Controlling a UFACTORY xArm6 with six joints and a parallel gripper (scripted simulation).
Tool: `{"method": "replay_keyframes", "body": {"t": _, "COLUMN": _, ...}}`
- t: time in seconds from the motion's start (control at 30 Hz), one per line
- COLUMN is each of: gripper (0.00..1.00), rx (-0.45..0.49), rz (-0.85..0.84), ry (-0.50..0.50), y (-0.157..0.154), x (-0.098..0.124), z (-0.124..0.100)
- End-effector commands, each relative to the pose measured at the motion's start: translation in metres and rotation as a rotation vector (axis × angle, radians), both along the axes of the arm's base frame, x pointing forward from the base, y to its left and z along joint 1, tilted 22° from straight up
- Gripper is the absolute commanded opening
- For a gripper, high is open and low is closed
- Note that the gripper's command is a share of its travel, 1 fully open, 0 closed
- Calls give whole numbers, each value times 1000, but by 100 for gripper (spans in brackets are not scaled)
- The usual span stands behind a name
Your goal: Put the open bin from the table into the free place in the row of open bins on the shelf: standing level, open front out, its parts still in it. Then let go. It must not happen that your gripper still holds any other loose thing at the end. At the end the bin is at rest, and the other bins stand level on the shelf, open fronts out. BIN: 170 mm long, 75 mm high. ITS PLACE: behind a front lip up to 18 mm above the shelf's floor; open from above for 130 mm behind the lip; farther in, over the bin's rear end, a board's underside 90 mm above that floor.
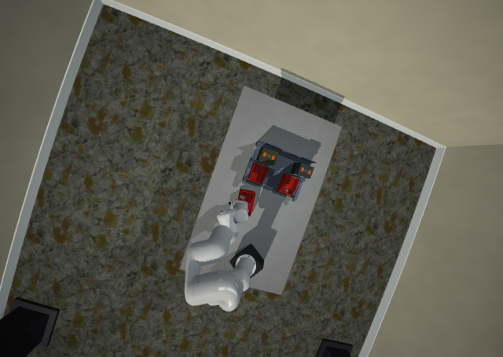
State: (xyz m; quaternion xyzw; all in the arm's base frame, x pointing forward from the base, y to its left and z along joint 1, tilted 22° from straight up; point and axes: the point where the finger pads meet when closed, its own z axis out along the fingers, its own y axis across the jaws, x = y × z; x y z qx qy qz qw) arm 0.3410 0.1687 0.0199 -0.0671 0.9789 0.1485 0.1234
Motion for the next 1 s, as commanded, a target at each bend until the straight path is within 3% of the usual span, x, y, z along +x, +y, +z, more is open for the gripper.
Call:
{"method": "replay_keyframes", "body": {"t": 0.0, "gripper": 28, "rx": 1, "rz": 0, "ry": -2, "y": 0, "x": 1, "z": 1}}
{"method": "replay_keyframes", "body": {"t": 0.97, "gripper": 28, "rx": 1, "rz": 0, "ry": -2, "y": -1, "x": 0, "z": 5}}
